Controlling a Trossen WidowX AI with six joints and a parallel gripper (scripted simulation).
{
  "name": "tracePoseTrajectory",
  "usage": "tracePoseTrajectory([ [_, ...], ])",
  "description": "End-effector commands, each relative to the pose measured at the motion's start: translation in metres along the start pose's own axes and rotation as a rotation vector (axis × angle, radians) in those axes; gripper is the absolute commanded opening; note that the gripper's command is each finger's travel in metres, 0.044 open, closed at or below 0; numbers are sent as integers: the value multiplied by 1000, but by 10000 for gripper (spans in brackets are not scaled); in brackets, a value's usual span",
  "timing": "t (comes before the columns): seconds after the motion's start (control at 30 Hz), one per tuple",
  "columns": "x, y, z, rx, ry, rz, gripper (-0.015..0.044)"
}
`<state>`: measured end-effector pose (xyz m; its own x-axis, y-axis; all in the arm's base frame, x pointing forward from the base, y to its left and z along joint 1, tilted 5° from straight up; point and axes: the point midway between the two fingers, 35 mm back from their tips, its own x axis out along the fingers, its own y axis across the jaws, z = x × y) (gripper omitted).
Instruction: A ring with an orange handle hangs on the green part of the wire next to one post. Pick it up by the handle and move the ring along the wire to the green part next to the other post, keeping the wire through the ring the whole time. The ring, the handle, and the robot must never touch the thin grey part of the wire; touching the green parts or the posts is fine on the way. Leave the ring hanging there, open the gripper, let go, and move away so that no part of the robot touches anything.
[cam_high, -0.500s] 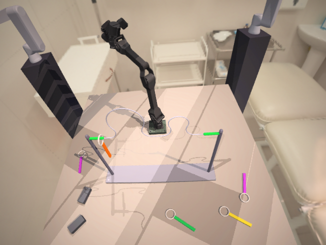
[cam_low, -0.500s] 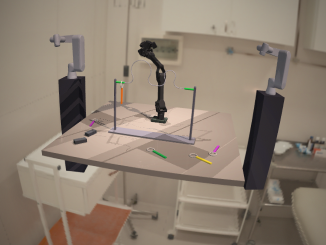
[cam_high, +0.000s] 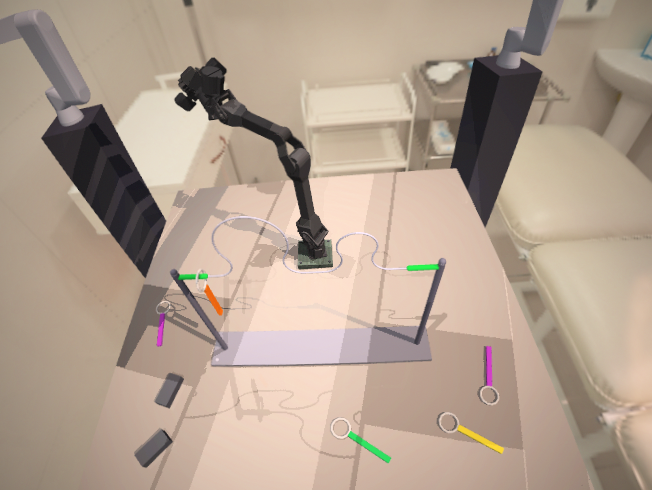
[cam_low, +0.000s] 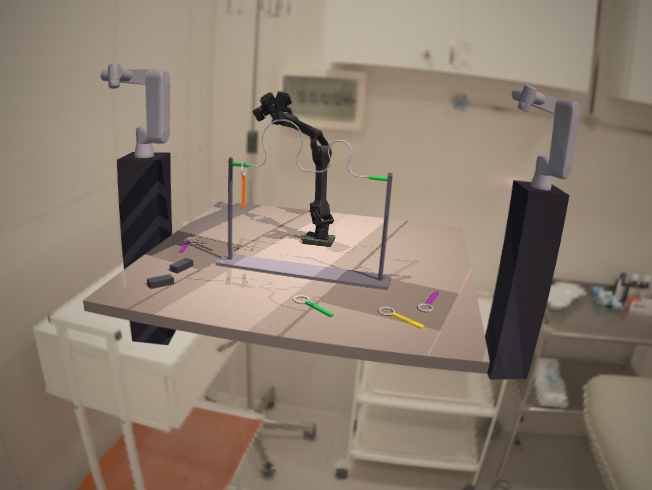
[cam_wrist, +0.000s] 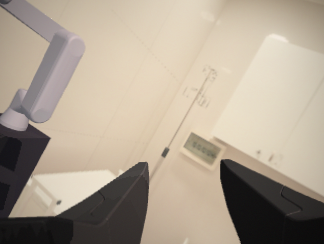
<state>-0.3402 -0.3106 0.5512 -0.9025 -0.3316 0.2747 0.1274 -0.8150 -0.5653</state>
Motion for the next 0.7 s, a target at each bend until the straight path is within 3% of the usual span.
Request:
tracePoseTrajectory([
  [0.0,-14,44,13,49,-97,129,160],
  [0.3,-72,163,32,178,-305,514,160],
  [0.67,-206,275,33,368,-469,1064,160],
])
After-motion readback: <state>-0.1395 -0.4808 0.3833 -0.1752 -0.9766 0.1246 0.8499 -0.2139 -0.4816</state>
